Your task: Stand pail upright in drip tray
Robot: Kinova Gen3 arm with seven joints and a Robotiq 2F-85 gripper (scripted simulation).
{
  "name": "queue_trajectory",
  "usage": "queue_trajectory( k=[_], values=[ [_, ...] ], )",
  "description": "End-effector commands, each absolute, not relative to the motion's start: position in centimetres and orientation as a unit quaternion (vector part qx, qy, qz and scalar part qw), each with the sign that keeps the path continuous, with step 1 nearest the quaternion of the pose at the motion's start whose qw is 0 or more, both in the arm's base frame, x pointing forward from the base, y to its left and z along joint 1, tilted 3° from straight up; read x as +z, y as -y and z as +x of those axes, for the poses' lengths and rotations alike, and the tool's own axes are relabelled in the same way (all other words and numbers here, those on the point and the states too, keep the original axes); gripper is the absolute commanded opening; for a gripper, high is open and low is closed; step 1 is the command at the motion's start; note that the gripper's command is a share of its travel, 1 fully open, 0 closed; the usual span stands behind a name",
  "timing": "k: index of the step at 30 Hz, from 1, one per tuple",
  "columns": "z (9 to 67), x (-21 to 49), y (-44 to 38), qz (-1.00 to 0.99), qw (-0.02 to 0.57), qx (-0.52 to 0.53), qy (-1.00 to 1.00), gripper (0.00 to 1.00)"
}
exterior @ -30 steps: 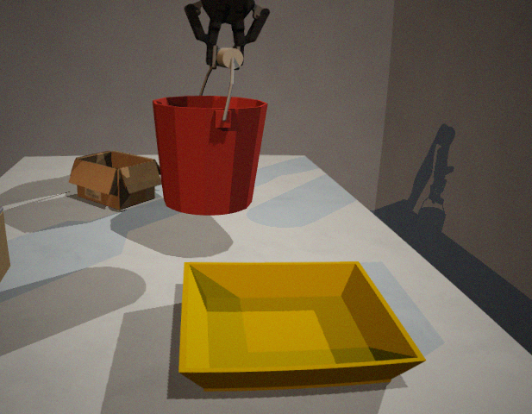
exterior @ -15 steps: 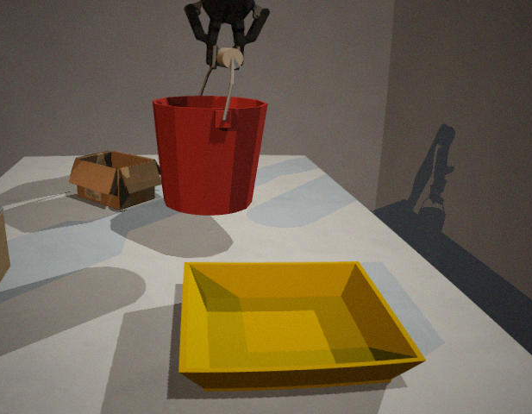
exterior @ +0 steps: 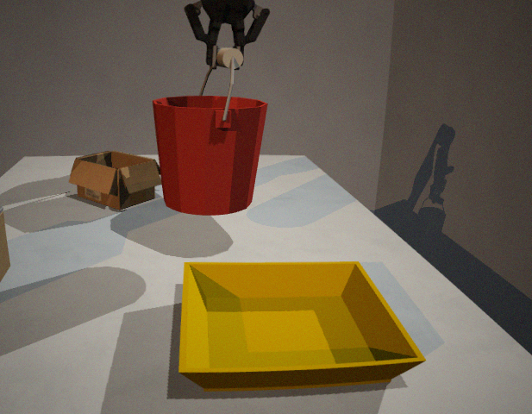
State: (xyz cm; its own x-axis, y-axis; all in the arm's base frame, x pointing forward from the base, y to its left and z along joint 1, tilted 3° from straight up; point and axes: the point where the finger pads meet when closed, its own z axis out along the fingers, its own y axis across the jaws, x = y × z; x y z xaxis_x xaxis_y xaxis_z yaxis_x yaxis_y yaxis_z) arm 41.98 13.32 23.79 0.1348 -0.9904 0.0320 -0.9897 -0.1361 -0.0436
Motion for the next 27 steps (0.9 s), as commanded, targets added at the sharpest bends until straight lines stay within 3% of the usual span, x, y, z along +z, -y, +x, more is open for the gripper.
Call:
queue_trajectory(
  k=[1,27],
  values=[
    [42.0,23.9,-13.3,-0.753,0.007,-0.027,-0.657,0.10],
    [42.3,23.9,-12.2,-0.753,0.007,-0.027,-0.657,0.10]
  ],
)
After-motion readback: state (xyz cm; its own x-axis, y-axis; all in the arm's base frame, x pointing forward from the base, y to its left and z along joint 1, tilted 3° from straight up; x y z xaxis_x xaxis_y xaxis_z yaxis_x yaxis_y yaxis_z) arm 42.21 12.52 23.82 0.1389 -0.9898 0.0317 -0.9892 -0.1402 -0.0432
